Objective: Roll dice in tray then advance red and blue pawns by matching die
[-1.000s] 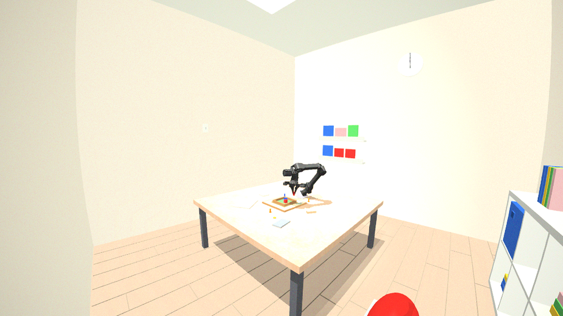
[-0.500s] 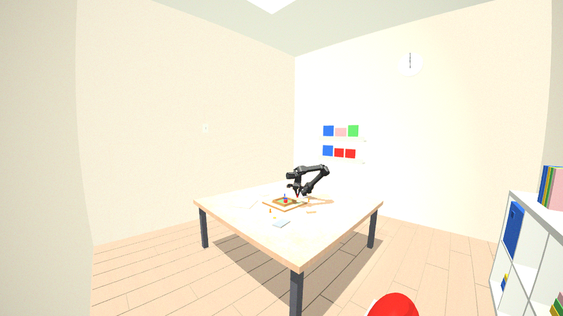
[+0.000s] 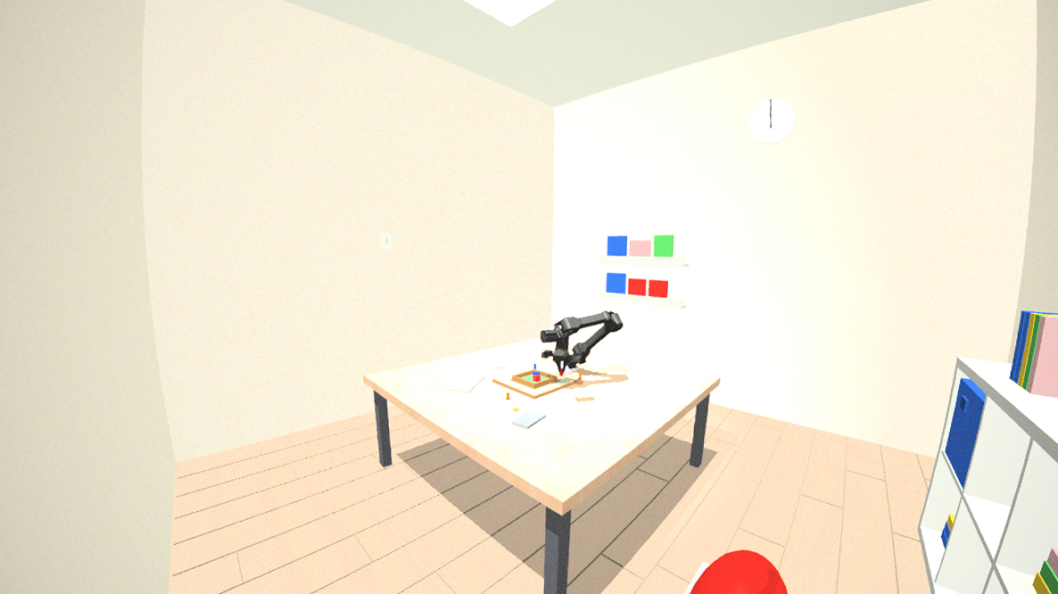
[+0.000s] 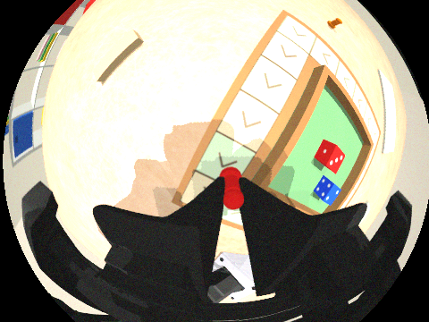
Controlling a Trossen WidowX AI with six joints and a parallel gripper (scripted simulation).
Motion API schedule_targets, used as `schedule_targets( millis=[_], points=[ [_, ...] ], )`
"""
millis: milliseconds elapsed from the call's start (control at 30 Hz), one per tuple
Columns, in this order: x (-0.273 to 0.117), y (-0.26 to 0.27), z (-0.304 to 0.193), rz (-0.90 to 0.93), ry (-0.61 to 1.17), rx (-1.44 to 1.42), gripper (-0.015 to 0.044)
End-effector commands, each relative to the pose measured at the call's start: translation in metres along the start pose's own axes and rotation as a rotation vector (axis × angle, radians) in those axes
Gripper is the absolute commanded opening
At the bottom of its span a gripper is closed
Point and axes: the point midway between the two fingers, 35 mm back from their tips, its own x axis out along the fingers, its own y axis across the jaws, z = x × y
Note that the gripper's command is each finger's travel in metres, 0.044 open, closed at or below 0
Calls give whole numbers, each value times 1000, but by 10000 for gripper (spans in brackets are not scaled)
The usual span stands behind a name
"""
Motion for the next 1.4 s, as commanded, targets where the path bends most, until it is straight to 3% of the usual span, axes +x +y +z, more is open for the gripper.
schedule_targets(
  millis=[0, 633, 1167, 1300, 1367],
  points=[
    [13, 1, -2, 8, 0, 8, 0],
    [40, 2, -2, 9, 0, 8, 0],
    [33, 1, -1, 3, 1, -1, 420],
    [-9, 1, -2, 7, 1, 8, 440],
    [-12, 1, -2, 8, 1, 8, 440]
  ],
)
